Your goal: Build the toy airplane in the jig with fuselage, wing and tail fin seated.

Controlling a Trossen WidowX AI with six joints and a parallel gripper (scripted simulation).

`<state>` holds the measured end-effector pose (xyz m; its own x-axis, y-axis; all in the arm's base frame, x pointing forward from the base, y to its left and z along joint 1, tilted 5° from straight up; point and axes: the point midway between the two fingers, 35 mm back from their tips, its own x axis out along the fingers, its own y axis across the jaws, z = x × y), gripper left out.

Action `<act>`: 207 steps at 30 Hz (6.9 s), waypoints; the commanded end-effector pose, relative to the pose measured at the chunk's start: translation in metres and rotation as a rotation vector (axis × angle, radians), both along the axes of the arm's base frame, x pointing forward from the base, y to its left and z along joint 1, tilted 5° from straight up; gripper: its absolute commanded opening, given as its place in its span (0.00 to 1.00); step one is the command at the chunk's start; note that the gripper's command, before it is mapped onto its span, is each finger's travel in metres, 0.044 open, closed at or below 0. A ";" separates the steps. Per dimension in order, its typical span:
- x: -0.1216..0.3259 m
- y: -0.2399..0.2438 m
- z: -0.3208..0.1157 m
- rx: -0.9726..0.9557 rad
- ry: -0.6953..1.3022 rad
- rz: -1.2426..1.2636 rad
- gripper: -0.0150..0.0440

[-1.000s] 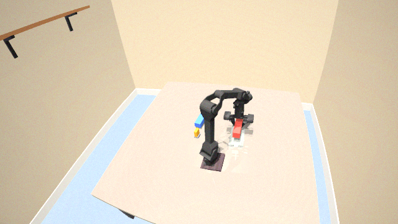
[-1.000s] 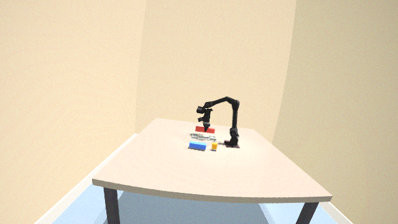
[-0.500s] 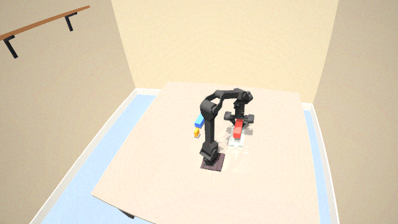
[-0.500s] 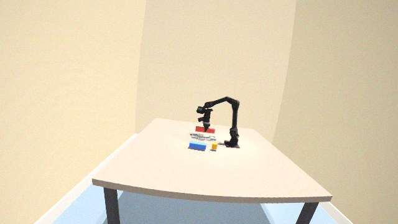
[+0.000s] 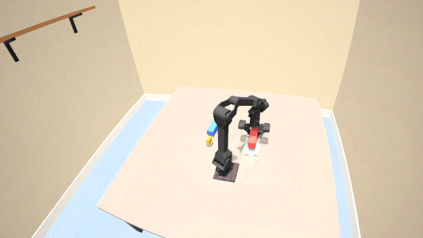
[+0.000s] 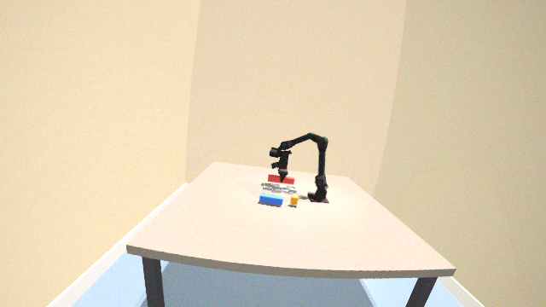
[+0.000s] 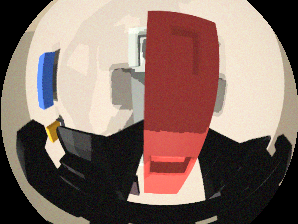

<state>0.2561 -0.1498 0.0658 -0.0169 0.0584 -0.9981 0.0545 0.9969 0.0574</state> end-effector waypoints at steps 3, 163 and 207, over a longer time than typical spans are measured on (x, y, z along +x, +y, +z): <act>0.000 -0.001 -0.009 -0.005 0.001 0.004 0.58; 0.080 0.275 -0.013 0.015 0.005 -0.129 0.34; 0.081 0.263 0.111 0.020 0.002 -0.131 0.25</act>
<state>0.3375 0.1143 0.1724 -0.0142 0.0730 -0.9972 0.1801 0.9812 0.0692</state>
